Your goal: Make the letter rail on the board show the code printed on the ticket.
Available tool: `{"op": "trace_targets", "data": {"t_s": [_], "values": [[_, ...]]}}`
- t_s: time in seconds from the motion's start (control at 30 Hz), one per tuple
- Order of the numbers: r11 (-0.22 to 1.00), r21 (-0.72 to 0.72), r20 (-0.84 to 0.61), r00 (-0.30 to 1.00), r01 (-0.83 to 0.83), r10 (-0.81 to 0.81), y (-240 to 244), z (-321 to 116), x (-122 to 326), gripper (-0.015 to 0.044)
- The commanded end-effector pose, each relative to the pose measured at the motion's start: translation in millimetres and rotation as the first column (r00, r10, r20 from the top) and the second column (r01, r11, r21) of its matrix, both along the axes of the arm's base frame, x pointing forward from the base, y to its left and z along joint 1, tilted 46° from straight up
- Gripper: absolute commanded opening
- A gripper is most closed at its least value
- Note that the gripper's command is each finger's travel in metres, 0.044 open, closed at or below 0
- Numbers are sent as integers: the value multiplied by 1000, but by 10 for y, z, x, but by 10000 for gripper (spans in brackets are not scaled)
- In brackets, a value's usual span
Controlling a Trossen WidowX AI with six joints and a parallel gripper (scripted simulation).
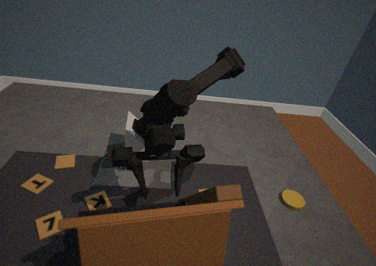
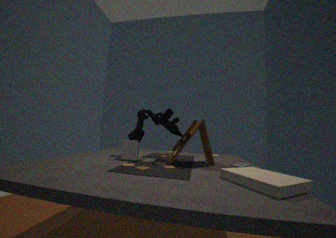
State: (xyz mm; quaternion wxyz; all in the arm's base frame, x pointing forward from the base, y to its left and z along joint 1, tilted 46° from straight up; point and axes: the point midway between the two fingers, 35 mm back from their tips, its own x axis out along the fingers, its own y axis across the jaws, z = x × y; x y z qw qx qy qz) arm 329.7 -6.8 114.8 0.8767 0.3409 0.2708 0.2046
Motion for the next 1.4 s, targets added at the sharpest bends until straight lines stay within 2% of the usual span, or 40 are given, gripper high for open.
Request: {"op": "trace_targets", "data": {"t_s": [0.0, 1.2, 1.37], "values": [[1000, -1, 3, 1000, -5, 5, -18, 13, -25, 295], [1000, -1, 2, 1000, -5, 5, -142, 101, -197, 295], [1000, 1, -5, 1000, 0, 0, -145, 75, -196, 164]]}}
